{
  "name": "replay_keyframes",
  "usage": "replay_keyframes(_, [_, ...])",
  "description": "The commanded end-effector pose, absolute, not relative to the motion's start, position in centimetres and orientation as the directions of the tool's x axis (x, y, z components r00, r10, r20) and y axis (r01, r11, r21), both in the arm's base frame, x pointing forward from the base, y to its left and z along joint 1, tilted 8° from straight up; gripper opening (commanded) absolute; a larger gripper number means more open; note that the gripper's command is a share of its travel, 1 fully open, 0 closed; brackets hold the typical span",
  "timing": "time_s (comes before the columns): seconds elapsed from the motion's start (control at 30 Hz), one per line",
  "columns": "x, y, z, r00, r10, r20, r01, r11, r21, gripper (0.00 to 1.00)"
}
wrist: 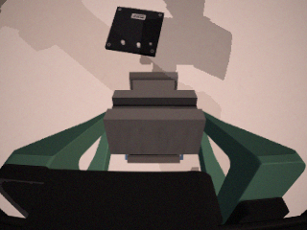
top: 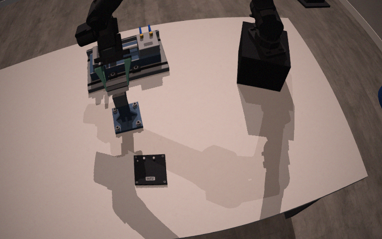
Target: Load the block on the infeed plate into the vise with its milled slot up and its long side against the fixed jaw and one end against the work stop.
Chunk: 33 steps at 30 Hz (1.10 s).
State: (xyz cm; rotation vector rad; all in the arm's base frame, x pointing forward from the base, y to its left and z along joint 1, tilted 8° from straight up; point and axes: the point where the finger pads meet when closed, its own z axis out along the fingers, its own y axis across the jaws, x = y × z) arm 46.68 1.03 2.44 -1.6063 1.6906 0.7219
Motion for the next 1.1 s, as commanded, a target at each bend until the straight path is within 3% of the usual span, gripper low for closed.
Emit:
replay_keyframes(0.0, [46.77,1.69,2.79,0.009,-0.609,-0.793,-0.995,0.077,-0.07,0.0])
replay_keyframes(0.6, [46.77,1.69,2.79,0.009,-0.609,-0.793,-0.995,0.077,-0.07,0.0])
replay_keyframes(0.63, [46.77,1.69,2.79,0.009,-0.609,-0.793,-0.995,0.077,-0.07,0.81])
replay_keyframes(1.07, [46.76,1.67,2.76,0.009,-0.611,-0.792,-0.995,0.076,-0.07,0.81])
